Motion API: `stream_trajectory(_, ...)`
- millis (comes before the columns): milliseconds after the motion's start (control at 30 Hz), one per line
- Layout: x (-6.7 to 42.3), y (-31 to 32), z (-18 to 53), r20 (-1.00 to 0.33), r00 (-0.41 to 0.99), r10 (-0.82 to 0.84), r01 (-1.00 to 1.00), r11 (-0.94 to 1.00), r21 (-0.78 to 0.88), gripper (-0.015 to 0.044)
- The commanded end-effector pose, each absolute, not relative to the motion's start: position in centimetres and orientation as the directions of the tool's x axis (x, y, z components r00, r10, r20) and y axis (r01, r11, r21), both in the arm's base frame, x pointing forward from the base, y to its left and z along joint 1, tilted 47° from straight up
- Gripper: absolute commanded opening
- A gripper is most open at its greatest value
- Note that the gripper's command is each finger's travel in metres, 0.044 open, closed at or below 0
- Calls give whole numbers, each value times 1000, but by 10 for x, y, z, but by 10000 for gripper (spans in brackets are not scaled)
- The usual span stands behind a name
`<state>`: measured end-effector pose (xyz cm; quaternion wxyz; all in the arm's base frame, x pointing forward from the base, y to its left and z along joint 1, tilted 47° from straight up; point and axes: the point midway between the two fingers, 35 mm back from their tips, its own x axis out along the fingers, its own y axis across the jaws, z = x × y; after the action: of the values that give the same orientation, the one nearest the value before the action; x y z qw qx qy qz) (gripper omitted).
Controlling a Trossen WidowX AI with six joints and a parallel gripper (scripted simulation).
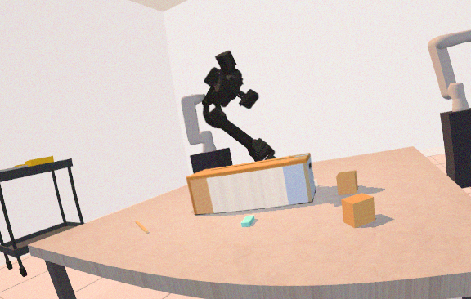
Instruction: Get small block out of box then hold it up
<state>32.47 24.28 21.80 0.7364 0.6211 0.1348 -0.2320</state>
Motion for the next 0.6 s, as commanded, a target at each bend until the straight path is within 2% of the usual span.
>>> stream_trajectory(0, 325, 183, 168, -717, 625, -309, 781, 244, 575, 400)
stream_trajectory(167, 304, 131, 139, -844, 344, -412, 936, 227, 270, 400)
stream_trajectory(333, 270, 88, 128, -888, 27, -459, 989, 139, -42, 400)
stream_trajectory(567, 268, 86, 128, -888, 9, -459, 989, 133, -59, 400)
